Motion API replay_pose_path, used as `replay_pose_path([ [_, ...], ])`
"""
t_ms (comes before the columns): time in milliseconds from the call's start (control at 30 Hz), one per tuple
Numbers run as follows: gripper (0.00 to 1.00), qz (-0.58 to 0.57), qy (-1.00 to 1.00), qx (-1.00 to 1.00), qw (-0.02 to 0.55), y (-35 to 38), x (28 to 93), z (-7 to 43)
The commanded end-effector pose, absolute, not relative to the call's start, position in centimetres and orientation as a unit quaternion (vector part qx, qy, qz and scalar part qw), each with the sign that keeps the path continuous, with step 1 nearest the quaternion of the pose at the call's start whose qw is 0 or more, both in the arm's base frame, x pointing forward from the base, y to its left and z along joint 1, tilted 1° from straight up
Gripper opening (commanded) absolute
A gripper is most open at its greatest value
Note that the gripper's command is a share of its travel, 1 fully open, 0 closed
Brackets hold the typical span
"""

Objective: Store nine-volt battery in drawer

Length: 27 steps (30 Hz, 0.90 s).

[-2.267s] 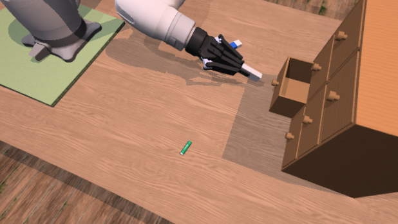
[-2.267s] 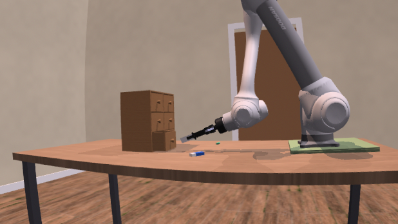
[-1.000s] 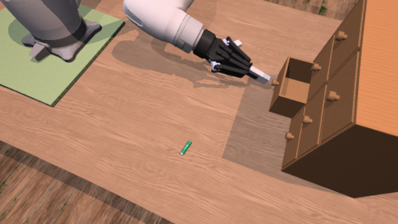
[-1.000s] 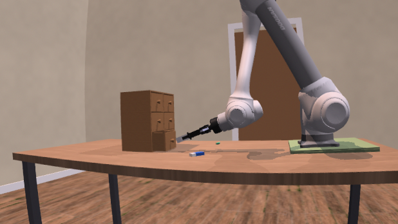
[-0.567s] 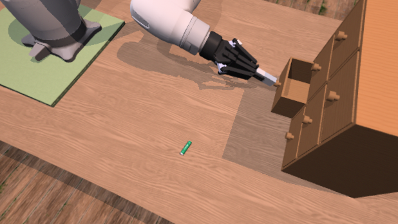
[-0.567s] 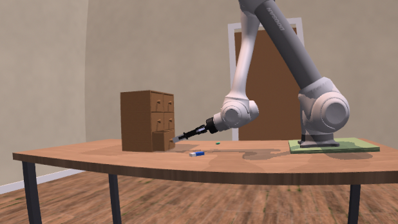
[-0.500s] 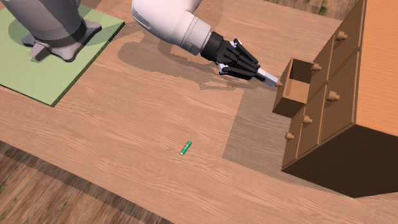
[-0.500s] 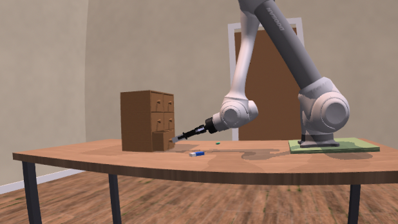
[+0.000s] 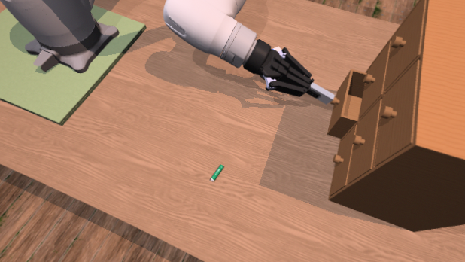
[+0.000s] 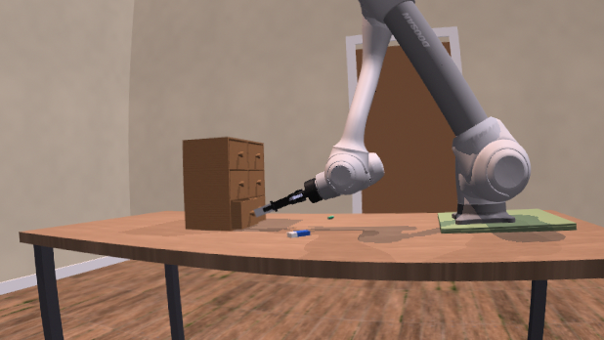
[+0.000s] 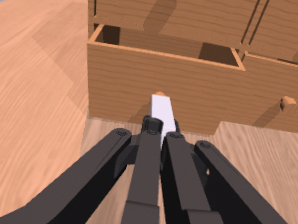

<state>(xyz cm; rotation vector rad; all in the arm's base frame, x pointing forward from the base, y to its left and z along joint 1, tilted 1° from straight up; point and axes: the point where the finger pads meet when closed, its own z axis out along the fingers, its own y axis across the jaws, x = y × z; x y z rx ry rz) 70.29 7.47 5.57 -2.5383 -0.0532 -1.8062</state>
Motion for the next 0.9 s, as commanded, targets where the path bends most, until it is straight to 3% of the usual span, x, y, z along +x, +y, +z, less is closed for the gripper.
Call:
replay_pose_path([
  [0,0.0,-0.58,-0.017,-0.815,0.013,7.5,70.7,5.6],
  [867,0.0,-0.58,-0.017,-0.815,0.013,7.6,73.4,5.6],
])
